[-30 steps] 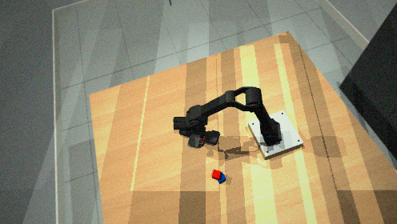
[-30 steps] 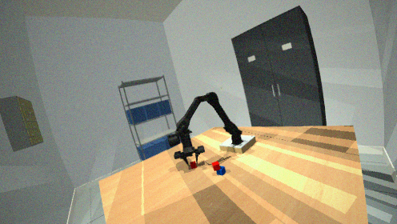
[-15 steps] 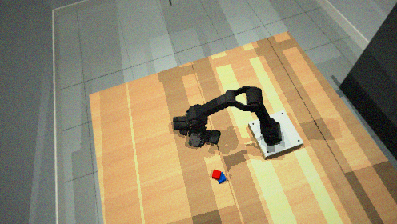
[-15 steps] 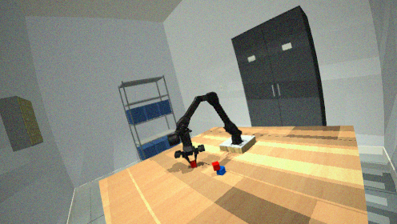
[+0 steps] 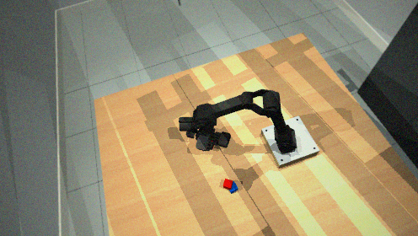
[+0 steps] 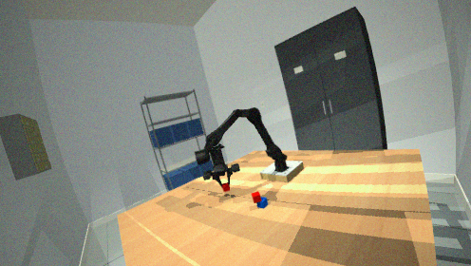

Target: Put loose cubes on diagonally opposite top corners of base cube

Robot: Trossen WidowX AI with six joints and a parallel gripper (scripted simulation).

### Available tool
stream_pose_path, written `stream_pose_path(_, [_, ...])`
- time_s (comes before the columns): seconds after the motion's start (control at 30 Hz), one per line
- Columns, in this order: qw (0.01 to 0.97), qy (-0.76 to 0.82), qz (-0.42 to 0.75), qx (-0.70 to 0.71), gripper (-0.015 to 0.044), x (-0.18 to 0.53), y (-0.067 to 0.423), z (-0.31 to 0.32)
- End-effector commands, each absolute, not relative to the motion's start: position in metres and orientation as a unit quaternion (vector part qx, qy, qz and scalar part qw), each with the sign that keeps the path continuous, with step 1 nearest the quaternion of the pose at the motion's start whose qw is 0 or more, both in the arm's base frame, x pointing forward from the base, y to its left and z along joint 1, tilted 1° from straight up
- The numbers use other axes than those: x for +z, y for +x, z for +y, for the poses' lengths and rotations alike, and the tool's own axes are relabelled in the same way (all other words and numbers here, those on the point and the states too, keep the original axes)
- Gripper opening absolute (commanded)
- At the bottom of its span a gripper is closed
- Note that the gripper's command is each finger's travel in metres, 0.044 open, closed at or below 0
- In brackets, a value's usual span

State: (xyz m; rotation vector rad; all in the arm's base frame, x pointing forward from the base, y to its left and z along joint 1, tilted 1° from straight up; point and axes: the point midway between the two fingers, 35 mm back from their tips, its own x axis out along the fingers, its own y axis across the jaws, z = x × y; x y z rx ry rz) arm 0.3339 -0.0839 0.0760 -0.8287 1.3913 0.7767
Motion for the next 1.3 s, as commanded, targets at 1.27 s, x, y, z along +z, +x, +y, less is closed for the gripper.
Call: stream_pose_path(1.27, [0.691,-0.212,0.662,0.198,0.0105,0.127,0.325,-0.010])
